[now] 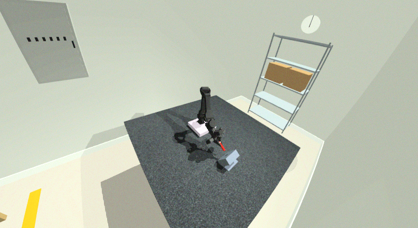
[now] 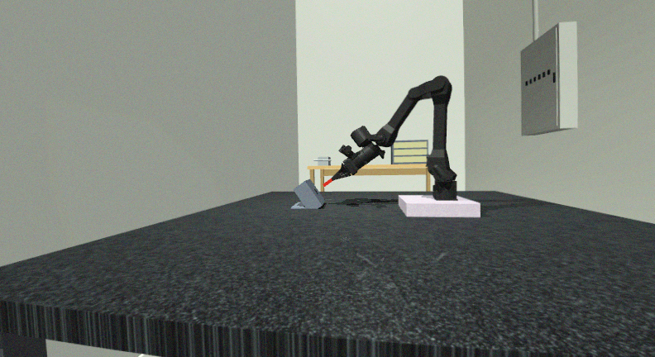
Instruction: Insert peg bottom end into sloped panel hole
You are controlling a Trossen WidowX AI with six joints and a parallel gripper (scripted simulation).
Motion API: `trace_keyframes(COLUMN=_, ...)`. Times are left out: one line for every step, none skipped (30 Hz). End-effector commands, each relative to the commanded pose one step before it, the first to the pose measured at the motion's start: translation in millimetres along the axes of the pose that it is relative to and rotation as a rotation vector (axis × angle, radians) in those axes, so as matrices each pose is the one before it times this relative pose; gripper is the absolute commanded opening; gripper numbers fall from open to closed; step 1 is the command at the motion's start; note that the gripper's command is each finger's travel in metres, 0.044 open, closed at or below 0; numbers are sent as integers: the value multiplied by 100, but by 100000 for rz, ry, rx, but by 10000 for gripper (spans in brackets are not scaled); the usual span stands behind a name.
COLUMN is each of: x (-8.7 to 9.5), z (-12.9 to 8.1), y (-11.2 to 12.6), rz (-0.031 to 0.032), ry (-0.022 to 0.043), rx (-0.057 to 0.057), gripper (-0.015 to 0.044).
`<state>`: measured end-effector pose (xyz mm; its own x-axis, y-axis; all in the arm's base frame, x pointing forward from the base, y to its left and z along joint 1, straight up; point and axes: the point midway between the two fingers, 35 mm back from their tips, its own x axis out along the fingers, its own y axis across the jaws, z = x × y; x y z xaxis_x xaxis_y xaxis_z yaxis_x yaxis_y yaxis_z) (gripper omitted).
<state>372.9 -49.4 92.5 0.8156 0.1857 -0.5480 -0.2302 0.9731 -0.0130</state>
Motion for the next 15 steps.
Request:
trace_keyframes(x=238, z=-47, y=-139, rz=-754, ry=-187, rx=203, gripper=0)
trace_keyframes(x=67, z=-11, y=-13, rz=-55, ry=-104, rx=-47, gripper=0)
trace_keyframes(x=81, z=-15, y=-15, rz=-67, ry=-127, rx=-57, gripper=0)
trace_keyframes(x=80, z=-18, y=-13, rz=-66, ry=-124, rx=-55, gripper=0)
trace_keyframes(x=80, z=-23, y=-12, rz=-66, ry=-124, rx=-55, gripper=0)
trace_keyframes(x=82, z=-27, y=-11, rz=-67, ry=-127, rx=-56, gripper=0)
trace_keyframes(x=83, z=-27, y=-11, rz=-68, ry=-130, rx=-56, gripper=0)
trace_keyframes(x=65, z=-30, y=-4, rz=-53, ry=-102, rx=-44, gripper=0)
trace_keyframes(x=24, z=4, y=2, rz=-3, ry=-5, rx=1, gripper=0)
trace_keyframes(x=45, z=6, y=3, rz=-6, ry=-8, rx=1, gripper=0)
trace_keyframes(x=61, z=6, y=4, rz=-7, ry=-11, rx=2, gripper=0)
trace_keyframes(x=87, z=6, y=6, rz=-9, ry=-14, rx=2, gripper=0)
trace_keyframes(x=104, z=5, y=7, rz=-10, ry=-16, rx=2, gripper=0)
trace_keyframes(x=111, z=3, y=7, rz=-10, ry=-17, rx=3, gripper=0)
trace_keyframes(x=135, z=2, y=8, rz=-11, ry=-19, rx=3, gripper=0)
